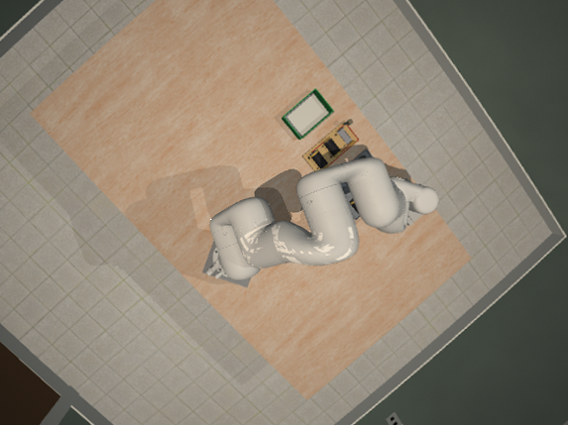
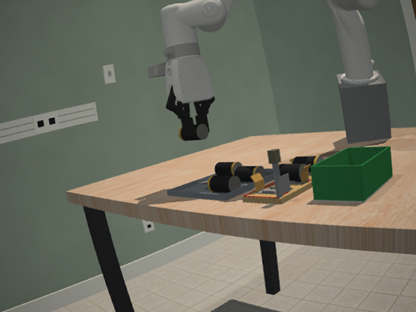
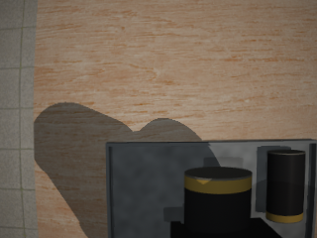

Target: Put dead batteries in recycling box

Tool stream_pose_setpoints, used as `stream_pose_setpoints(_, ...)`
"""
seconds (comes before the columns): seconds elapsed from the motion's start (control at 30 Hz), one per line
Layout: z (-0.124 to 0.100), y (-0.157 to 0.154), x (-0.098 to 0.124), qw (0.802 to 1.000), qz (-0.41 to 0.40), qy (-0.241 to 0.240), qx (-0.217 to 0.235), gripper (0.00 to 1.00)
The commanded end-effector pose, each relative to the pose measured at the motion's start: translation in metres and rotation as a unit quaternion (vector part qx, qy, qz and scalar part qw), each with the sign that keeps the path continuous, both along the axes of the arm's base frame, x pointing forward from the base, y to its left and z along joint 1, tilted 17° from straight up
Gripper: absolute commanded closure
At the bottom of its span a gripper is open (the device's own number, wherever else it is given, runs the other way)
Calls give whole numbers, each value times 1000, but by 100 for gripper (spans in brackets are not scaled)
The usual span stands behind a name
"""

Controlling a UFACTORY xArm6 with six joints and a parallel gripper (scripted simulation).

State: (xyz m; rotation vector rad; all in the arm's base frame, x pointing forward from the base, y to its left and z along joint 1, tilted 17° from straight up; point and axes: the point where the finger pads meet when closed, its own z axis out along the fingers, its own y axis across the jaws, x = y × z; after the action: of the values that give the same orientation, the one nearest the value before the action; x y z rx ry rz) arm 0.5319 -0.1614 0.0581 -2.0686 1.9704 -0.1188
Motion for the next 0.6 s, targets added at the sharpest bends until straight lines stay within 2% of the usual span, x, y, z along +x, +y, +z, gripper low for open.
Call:
stream_pose_setpoints(0.0, 19, -1, -7, 1000, 0, 2, 1, 72)
stream_pose_setpoints(0.57, 19, -1, -7, 1000, 14, 0, -2, 72)
